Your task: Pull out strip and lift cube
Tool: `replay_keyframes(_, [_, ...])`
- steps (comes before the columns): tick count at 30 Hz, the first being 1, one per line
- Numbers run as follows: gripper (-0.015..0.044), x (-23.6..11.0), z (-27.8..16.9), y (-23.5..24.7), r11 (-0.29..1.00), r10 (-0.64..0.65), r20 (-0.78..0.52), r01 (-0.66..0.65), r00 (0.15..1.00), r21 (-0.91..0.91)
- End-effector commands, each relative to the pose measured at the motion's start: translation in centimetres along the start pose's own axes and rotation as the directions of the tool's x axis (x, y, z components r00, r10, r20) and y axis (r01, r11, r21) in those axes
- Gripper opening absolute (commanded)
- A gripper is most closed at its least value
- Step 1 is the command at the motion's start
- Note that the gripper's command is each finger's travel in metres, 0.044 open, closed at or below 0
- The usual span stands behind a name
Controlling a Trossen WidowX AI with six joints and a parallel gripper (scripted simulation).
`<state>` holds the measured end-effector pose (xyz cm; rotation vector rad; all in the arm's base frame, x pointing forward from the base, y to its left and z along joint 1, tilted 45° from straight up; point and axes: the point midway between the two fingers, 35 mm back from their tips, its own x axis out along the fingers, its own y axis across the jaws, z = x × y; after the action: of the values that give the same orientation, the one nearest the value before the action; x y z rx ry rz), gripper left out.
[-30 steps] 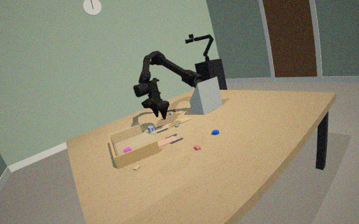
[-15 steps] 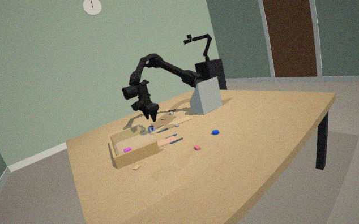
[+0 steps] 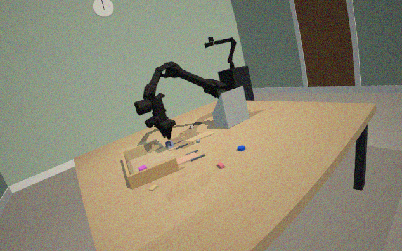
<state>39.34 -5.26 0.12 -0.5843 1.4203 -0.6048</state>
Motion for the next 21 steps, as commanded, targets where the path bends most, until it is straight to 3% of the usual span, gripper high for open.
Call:
replay_keyframes(1, [0.0250, 0.9, -0.2, 0.2, 1.000, -0.005, -0.007, 0.004, 1.000, -0.011])
replay_keyframes(21, [0.0250, 4.1, -0.3, 0.2, 1.000, -0.007, -0.007, 0.007, 1.000, -0.012])
